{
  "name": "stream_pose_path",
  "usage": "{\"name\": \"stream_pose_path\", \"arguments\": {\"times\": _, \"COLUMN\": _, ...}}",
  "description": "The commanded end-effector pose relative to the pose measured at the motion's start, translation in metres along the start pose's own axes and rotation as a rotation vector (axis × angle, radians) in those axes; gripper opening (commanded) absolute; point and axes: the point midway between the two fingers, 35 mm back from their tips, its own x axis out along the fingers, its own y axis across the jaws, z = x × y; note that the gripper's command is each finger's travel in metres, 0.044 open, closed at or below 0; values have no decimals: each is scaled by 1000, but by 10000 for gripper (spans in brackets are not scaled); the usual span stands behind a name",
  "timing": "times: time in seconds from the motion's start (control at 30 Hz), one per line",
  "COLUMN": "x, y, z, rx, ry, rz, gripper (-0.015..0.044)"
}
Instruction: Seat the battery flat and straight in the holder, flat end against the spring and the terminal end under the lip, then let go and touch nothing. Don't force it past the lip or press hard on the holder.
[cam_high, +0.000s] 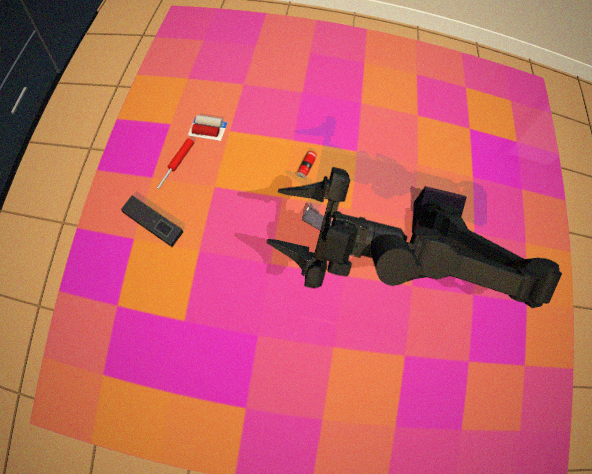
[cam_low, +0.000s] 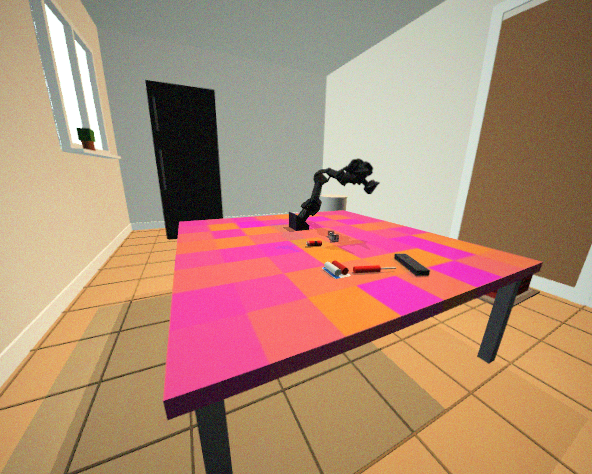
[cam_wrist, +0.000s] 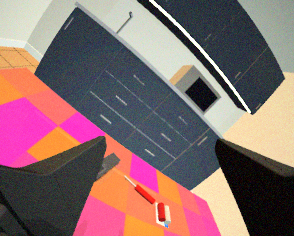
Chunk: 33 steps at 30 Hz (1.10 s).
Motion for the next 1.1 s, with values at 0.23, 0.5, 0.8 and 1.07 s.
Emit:
{"name": "stream_pose_path", "arguments": {"times": 0.23, "x": 48, "y": -21, "z": -88, "rx": 322, "ry": 431, "rz": -35, "gripper": 246}}
{"name": "stream_pose_path", "arguments": {"times": 0.5, "x": 58, "y": -47, "z": -201, "rx": 812, "ry": 942, "rz": -228, "gripper": 246}}
{"name": "stream_pose_path", "arguments": {"times": 0.8, "x": 25, "y": -64, "z": -300, "rx": 1435, "ry": 1445, "rz": -649, "gripper": 246}}
{"name": "stream_pose_path", "arguments": {"times": 1.07, "x": -2, "y": -68, "z": -341, "rx": 1817, "ry": 1699, "rz": -1015, "gripper": 246}}
